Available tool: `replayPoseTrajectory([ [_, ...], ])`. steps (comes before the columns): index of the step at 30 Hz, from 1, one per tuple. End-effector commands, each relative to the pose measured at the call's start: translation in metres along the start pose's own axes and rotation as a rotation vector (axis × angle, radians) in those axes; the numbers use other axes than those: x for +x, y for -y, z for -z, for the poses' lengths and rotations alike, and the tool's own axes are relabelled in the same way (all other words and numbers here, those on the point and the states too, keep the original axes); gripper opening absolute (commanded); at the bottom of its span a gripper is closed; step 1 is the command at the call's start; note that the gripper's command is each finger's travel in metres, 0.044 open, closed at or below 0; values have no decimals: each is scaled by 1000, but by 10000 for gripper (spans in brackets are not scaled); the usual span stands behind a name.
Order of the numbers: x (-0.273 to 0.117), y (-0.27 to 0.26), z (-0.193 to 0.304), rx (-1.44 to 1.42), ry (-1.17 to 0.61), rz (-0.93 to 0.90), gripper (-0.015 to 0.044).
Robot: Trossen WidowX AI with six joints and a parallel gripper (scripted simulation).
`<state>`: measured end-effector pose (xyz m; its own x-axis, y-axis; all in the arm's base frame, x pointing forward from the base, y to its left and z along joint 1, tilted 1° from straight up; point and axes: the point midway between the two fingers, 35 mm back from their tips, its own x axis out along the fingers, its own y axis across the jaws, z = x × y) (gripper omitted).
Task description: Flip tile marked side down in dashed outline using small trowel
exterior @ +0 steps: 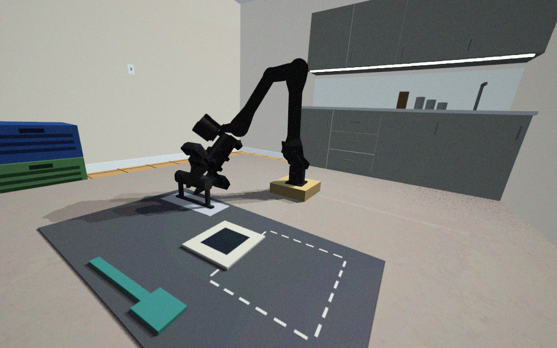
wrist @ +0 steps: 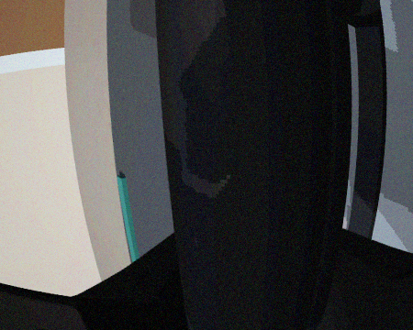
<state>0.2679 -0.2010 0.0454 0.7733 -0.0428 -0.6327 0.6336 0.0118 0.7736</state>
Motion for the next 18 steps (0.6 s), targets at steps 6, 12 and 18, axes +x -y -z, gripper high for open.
replayPoseTrajectory([
  [6,-12,-16,-2,1,2,1,0],
  [12,-36,-44,-1,0,0,0,0],
  [18,-36,-48,0,-3,2,2,0],
])
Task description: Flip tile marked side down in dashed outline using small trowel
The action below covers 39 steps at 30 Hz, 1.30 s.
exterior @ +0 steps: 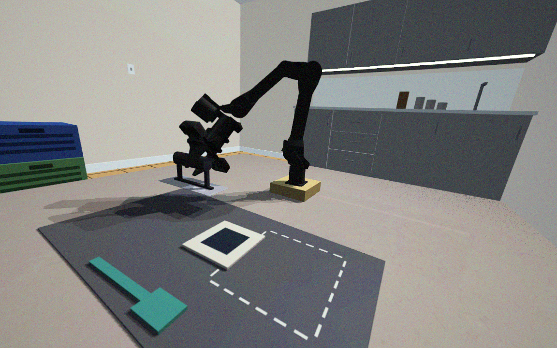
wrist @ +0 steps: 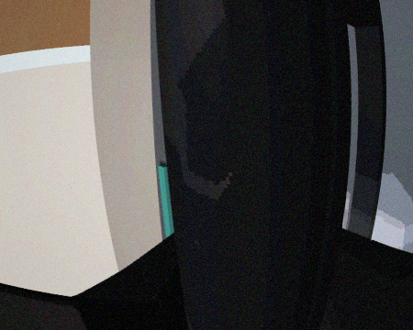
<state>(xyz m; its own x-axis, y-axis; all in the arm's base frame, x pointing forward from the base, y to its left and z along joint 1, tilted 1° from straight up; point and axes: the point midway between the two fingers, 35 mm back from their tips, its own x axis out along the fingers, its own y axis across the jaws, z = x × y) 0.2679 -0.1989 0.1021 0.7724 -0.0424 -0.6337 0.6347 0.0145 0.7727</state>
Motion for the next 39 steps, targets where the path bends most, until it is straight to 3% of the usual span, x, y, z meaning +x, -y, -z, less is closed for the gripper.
replayPoseTrajectory([
  [1,3,-6,1,-3,6,4,0],
  [20,78,-58,39,-52,87,-5,0],
  [39,91,-48,41,-53,89,-8,0],
])
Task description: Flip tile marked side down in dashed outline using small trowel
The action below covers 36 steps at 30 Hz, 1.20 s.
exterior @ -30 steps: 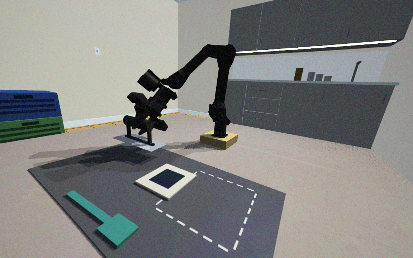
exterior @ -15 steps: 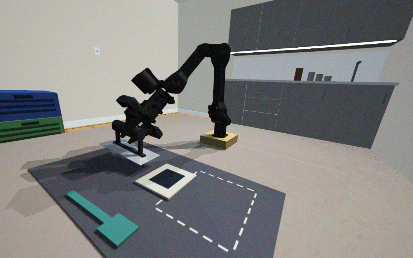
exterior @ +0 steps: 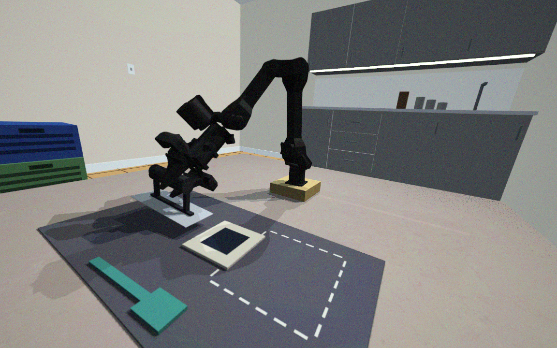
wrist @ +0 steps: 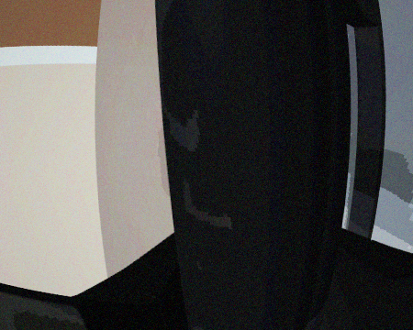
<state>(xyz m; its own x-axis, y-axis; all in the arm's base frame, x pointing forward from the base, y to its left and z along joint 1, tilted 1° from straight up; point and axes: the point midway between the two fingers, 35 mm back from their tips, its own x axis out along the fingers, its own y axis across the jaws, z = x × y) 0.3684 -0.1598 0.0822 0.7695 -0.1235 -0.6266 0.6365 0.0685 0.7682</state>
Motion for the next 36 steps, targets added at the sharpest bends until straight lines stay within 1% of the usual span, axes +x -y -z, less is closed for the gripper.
replayPoseTrajectory([
  [1,3,2,-1,2,8,-7,0],
  [19,17,20,5,2,8,-7,0],
  [36,17,17,32,3,6,-5,0],
])
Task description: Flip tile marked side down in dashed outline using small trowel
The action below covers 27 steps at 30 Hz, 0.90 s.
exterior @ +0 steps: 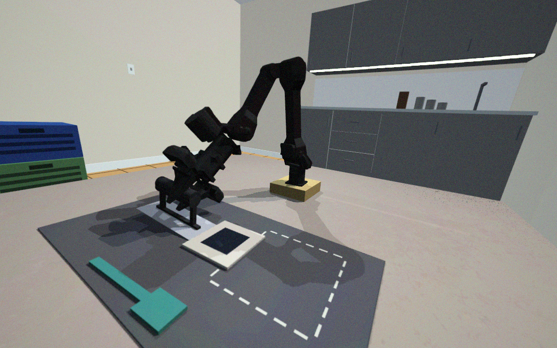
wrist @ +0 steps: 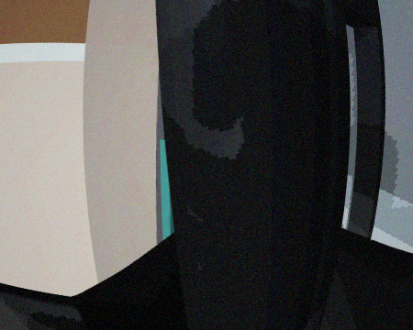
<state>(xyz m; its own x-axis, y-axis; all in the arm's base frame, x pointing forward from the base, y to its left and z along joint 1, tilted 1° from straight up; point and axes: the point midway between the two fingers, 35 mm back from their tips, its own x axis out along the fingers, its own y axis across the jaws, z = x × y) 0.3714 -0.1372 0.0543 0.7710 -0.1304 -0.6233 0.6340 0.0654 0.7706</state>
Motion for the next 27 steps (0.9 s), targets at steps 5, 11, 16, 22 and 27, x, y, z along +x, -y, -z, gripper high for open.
replayPoseTrajectory([
  [5,-1,-1,14,0,-1,-2,0],
  [11,-2,-2,24,1,-2,-3,0],
  [16,-3,-2,32,2,-2,-4,0],
  [22,-5,-4,33,17,-15,-4,0],
  [27,-14,-15,29,79,-67,-5,0],
])
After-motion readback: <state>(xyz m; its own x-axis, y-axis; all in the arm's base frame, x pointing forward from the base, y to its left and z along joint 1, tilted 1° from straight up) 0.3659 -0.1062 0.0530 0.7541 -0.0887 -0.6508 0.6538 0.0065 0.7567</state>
